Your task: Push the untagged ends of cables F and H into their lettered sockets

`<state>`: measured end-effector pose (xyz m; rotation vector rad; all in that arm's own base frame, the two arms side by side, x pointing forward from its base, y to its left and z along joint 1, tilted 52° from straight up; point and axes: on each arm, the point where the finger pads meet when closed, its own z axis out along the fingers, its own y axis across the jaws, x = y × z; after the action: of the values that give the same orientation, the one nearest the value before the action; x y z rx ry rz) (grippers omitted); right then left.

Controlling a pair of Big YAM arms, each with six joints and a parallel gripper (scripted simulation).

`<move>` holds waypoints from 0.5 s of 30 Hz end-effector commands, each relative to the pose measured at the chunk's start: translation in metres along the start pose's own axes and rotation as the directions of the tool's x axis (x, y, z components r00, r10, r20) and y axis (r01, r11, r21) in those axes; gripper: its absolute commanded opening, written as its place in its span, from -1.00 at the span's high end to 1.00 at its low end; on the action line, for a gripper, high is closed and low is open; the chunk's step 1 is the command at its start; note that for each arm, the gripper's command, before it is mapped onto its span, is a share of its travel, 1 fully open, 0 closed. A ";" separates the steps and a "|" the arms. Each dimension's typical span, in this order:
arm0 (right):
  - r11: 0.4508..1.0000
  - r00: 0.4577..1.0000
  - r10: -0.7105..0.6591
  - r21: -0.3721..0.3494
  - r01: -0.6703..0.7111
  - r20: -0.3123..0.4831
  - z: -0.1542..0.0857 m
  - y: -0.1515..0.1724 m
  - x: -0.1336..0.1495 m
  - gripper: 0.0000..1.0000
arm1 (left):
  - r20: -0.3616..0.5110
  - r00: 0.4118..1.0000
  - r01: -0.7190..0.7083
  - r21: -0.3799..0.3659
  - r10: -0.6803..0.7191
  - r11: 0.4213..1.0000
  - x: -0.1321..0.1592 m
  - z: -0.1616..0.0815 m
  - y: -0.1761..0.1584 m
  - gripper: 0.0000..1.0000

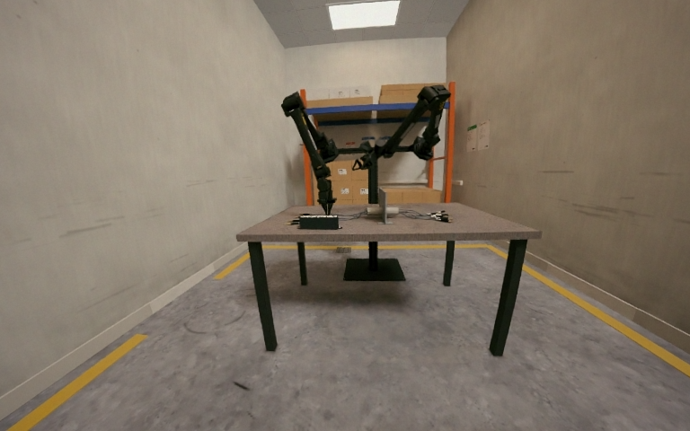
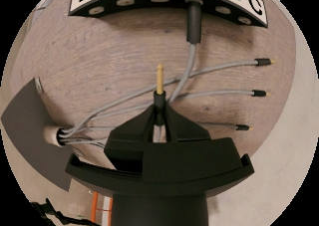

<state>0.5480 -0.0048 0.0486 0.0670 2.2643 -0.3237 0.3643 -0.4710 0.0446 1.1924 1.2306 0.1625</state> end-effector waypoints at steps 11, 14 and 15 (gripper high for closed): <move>1.000 1.000 -0.011 -0.002 0.011 0.016 -0.007 -0.003 -0.038 0.90 | 0.004 1.000 0.007 0.000 -0.007 1.000 -0.003 -0.001 0.000 -1.00; 1.000 1.000 -0.011 -0.002 0.011 0.016 -0.007 -0.003 -0.042 0.90 | 0.004 1.000 0.007 0.000 -0.007 1.000 -0.003 -0.001 0.000 -1.00; 1.000 1.000 -0.011 -0.002 0.011 0.018 -0.008 -0.003 -0.043 0.90 | 0.004 1.000 0.007 0.000 -0.007 1.000 -0.003 -0.001 0.000 -1.00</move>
<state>0.5700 -0.0027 0.0746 0.0683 2.2528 -0.3218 0.3643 -0.4710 0.0446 1.1924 1.2306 0.1625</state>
